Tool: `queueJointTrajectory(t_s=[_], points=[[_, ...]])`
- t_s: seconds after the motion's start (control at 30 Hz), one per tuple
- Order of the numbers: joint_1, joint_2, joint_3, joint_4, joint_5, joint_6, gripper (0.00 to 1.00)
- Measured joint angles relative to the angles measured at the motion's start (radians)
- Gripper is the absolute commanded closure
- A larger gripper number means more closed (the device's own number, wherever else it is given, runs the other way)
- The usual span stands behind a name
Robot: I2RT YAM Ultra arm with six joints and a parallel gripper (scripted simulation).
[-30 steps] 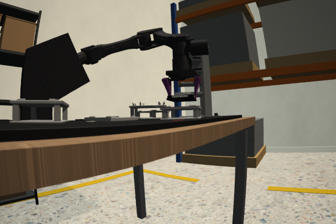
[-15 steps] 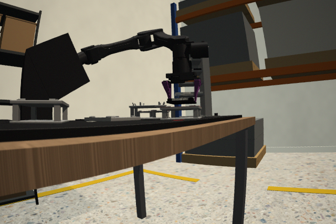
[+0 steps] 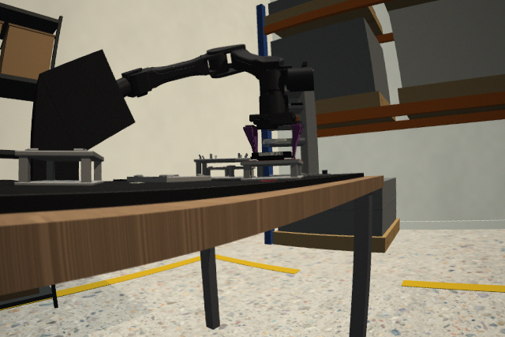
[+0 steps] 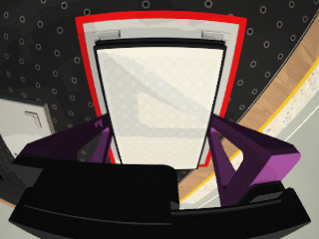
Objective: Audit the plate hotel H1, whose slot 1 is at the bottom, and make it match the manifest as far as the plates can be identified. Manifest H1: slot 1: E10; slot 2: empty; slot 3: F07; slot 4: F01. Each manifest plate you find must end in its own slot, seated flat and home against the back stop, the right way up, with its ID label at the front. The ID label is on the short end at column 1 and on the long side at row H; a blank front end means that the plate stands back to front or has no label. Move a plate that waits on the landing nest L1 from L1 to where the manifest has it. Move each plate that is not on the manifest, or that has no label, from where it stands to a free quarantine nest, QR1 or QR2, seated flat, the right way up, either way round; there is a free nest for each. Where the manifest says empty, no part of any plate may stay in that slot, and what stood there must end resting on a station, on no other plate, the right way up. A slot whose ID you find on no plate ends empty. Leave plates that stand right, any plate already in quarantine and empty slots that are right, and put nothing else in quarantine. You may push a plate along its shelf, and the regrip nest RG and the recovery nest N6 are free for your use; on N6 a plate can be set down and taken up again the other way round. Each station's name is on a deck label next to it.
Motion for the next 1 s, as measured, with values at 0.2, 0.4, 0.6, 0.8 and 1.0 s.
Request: queueJointTrajectory(t_s=[0.2,0.4,0.6,0.8,1.0], points=[[0.002,0.002,0.000,0.012,0.003,0.008,0.14],[0.008,0.005,-0.003,0.023,0.005,0.015,0.00],[0.008,0.005,-0.003,0.025,0.005,0.016,0.00],[0.008,0.005,-0.003,0.026,0.005,0.016,0.00],[0.007,0.000,-0.003,0.006,0.003,-0.003,0.00]])
